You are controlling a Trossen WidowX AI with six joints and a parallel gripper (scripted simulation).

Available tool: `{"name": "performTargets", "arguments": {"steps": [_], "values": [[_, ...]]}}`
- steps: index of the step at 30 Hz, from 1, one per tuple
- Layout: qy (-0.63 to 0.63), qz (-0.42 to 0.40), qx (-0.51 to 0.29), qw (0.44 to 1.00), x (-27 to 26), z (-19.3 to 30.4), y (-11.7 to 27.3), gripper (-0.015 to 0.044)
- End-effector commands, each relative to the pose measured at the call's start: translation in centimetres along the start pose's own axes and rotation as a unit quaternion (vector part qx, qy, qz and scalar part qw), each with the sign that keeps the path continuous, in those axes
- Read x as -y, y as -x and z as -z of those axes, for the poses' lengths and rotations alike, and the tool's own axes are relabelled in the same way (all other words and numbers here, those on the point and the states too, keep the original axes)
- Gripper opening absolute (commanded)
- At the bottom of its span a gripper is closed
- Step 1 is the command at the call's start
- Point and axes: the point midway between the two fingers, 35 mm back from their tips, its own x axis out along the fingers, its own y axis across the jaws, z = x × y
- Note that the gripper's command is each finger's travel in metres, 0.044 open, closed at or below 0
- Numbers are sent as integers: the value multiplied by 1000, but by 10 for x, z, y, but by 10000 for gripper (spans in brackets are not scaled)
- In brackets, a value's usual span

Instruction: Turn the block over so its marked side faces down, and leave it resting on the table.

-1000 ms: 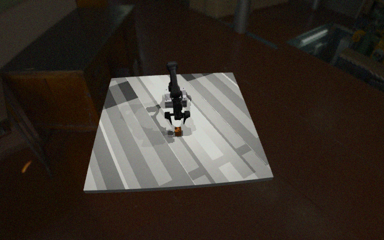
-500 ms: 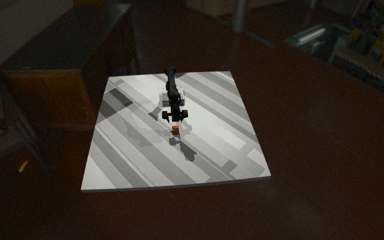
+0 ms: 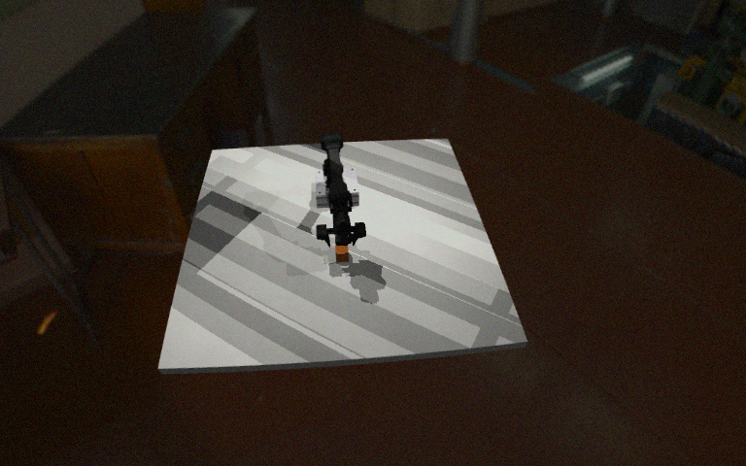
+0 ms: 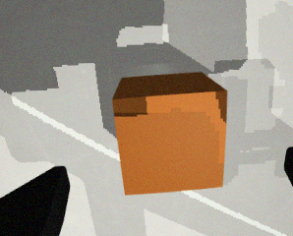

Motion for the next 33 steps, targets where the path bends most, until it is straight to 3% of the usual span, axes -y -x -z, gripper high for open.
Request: {"name": "performTargets", "arguments": {"steps": [1,24,33], "values": [[-1,-2,-1,1000,0,1,-7,440],[-1,-1,-1,1000,0,1,-42,440],[-1,-1,-1,1000,0,1,-42,204]]}}
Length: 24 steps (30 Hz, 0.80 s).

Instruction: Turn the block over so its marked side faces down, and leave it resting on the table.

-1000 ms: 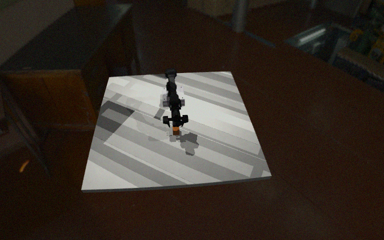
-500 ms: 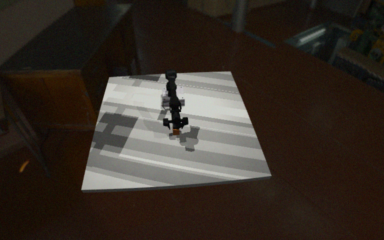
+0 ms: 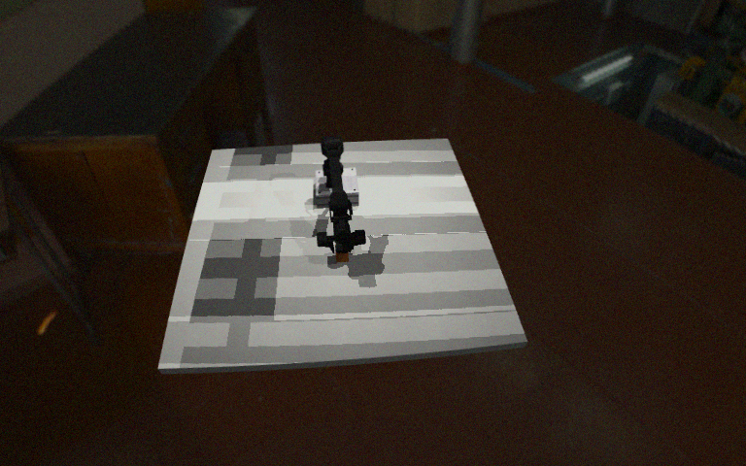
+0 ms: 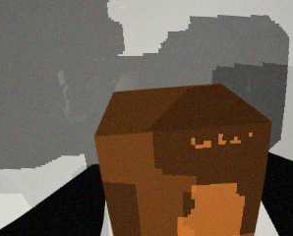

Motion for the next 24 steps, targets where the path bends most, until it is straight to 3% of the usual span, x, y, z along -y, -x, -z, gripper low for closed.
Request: {"name": "performTargets", "arguments": {"steps": [1,18,21,24], "values": [[1,-2,1,1000,0,0,-1,197],[1,-2,1,1000,0,0,-1,84],[1,-2,1,1000,0,0,10,5],[1,-2,1,1000,0,0,28,0]]}}
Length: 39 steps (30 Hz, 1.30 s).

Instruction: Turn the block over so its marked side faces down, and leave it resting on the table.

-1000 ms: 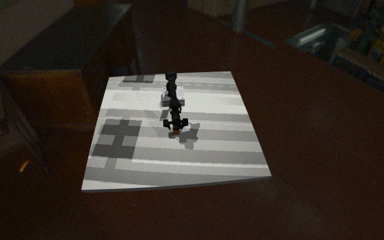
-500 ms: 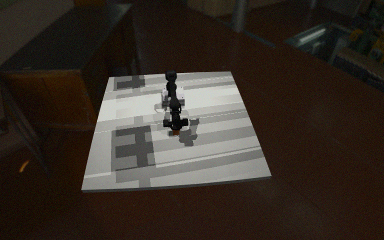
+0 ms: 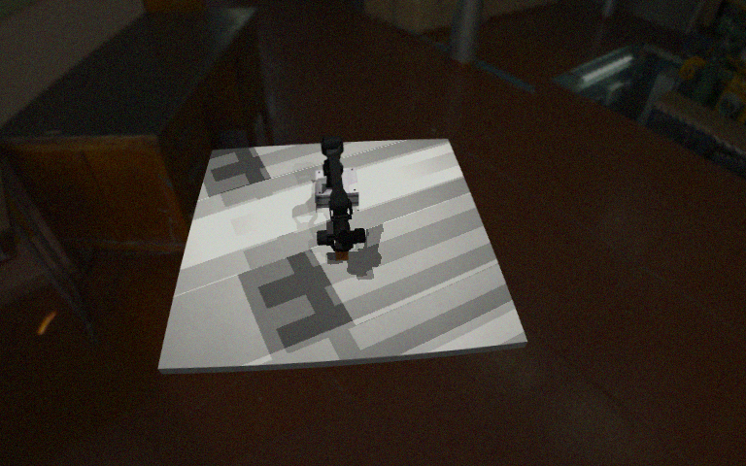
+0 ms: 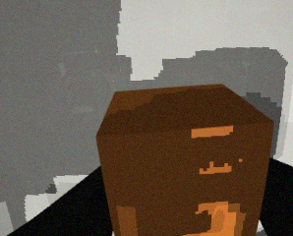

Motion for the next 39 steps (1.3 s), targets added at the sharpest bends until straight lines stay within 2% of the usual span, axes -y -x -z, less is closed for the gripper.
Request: {"name": "performTargets", "arguments": {"steps": [1,8,39], "values": [[0,-1,13,1000,0,-5,24,0],[0,-1,18,1000,0,-5,23,0],[0,-1,244,970,-1,-2,15,0]]}}
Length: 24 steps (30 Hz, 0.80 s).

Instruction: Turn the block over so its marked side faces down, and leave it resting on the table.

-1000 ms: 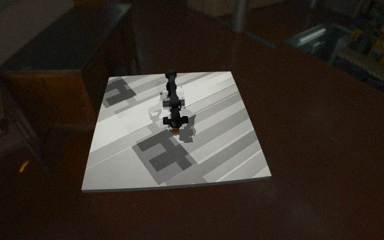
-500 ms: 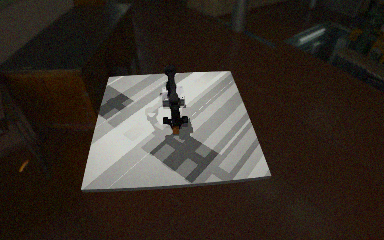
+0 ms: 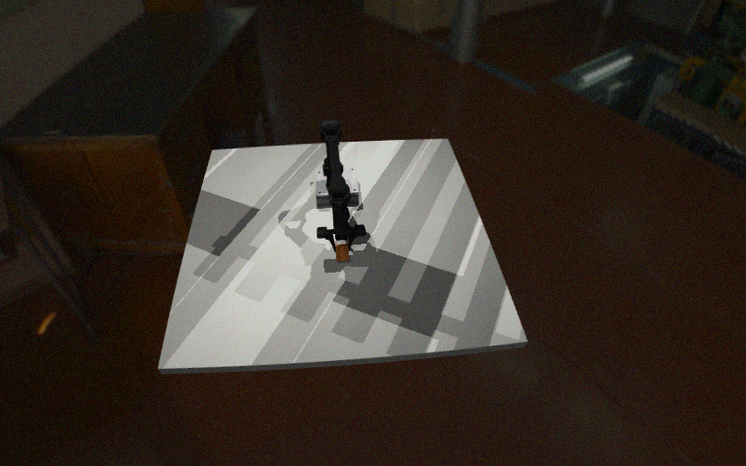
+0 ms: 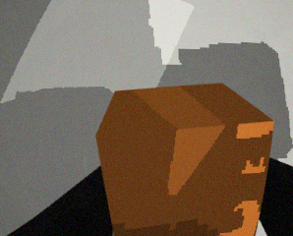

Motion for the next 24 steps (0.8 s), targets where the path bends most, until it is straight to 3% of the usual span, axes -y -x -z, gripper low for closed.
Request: {"name": "performTargets", "arguments": {"steps": [1,12,24], "values": [[2,1,40,999,1,-1,5,0],[2,1,63,998,1,1,5,0],[2,0,151,989,-1,0,-21,0]]}}
